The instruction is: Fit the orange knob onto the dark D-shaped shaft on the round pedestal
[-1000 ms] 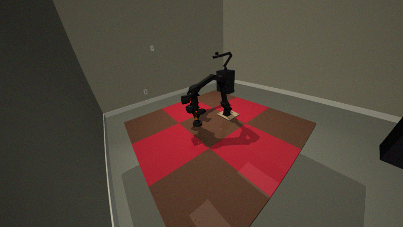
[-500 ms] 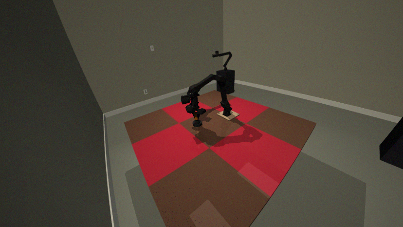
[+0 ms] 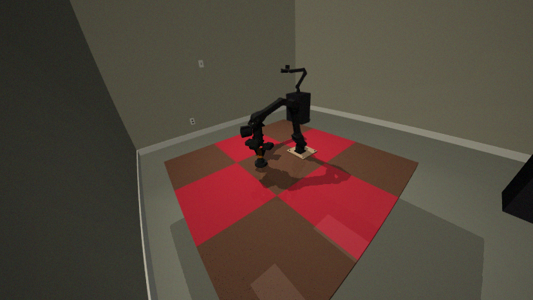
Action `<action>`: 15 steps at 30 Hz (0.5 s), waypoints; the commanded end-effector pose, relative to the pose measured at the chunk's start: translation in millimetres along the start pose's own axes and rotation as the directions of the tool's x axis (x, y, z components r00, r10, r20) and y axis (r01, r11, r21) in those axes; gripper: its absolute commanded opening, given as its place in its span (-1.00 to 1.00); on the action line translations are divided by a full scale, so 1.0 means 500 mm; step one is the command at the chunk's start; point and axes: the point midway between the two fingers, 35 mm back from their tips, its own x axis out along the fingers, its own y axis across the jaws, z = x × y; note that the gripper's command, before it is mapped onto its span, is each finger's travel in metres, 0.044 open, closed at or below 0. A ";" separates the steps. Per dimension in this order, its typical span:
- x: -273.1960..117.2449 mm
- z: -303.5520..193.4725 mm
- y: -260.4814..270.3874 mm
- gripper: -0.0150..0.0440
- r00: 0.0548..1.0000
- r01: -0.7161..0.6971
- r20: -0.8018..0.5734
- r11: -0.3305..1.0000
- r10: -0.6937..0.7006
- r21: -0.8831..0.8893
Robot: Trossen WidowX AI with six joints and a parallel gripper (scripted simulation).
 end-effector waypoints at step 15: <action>0.004 0.003 -0.003 -0.49 1.000 0.003 0.002 1.000 -0.003 -0.010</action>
